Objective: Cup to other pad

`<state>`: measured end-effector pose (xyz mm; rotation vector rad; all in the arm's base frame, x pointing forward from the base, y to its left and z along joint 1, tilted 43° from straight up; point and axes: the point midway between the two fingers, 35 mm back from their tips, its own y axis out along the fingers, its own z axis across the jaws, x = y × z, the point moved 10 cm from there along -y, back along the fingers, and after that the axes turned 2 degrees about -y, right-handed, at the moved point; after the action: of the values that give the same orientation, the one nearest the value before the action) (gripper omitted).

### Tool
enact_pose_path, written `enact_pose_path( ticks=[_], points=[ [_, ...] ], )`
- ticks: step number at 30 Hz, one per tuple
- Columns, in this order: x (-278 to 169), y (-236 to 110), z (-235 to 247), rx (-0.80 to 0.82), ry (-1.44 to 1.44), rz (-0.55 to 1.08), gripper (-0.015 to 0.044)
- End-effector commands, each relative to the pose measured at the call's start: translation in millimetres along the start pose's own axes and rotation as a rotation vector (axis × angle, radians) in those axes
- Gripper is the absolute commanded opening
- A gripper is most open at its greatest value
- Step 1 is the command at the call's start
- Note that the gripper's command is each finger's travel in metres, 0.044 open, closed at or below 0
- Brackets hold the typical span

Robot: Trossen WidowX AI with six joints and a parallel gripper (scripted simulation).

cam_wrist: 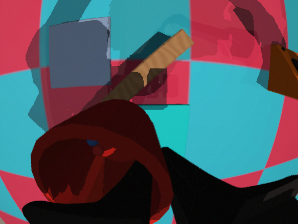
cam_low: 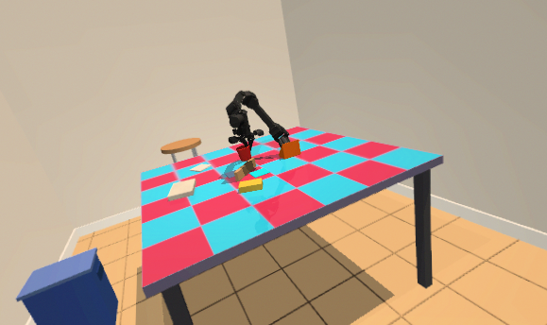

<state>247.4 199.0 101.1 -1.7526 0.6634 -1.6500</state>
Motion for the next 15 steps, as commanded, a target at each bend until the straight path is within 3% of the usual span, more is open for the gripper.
enact_pose_path(
  ticks=[1, 15],
  points=[
    [-8.3, 1.1, -7.3, -0.007, 0.002, 0.002, 0.0],
    [-37.1, 0.7, -34.6, -0.008, 0.001, 0.004, 0.0]
  ],
)
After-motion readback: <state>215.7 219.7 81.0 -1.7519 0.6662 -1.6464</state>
